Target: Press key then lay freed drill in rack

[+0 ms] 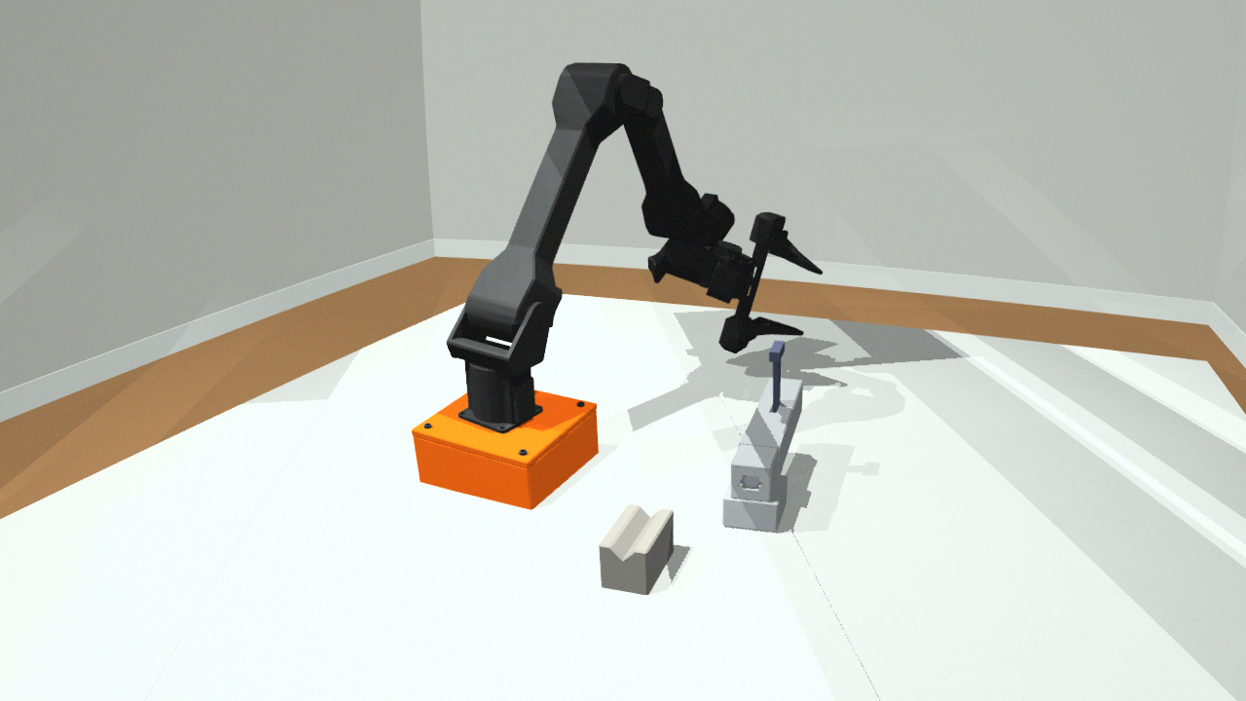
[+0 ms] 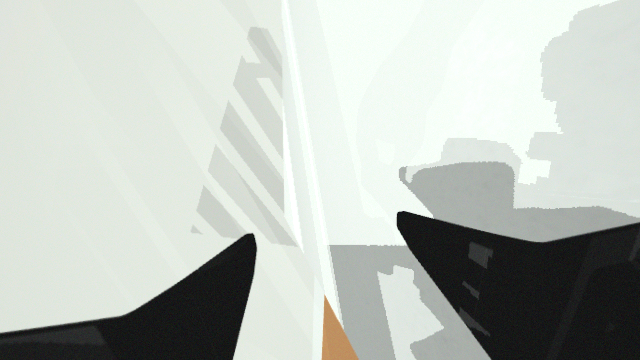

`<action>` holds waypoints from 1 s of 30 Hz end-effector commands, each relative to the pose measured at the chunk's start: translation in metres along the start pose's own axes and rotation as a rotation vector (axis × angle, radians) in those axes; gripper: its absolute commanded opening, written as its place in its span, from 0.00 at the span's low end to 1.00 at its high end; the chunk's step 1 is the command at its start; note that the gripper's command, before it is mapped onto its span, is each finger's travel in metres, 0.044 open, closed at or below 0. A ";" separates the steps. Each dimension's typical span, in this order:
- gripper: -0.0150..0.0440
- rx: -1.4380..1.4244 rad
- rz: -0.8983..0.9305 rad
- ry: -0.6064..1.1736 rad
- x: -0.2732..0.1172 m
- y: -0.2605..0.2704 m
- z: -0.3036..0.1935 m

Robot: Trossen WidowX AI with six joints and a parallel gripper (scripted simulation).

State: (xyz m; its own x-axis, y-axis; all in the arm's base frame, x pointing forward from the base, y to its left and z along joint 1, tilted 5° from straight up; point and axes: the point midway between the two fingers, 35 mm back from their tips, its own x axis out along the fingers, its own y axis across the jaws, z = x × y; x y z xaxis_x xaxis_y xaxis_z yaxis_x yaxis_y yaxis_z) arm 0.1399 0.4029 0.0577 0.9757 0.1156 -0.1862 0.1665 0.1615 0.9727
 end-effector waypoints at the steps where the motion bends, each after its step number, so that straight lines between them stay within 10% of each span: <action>1: 0.89 0.000 0.000 0.000 0.000 0.000 0.000; 15: 0.26 -0.530 -0.318 0.001 0.071 0.018 0.057; 30: 0.25 -1.148 -0.810 0.396 0.109 0.034 0.189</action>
State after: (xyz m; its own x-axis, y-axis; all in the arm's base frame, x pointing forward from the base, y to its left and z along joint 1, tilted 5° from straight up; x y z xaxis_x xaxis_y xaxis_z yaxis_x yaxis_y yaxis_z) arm 0.2660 0.2907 0.0792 0.7186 -0.1327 -0.6826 0.3866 0.8922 0.2335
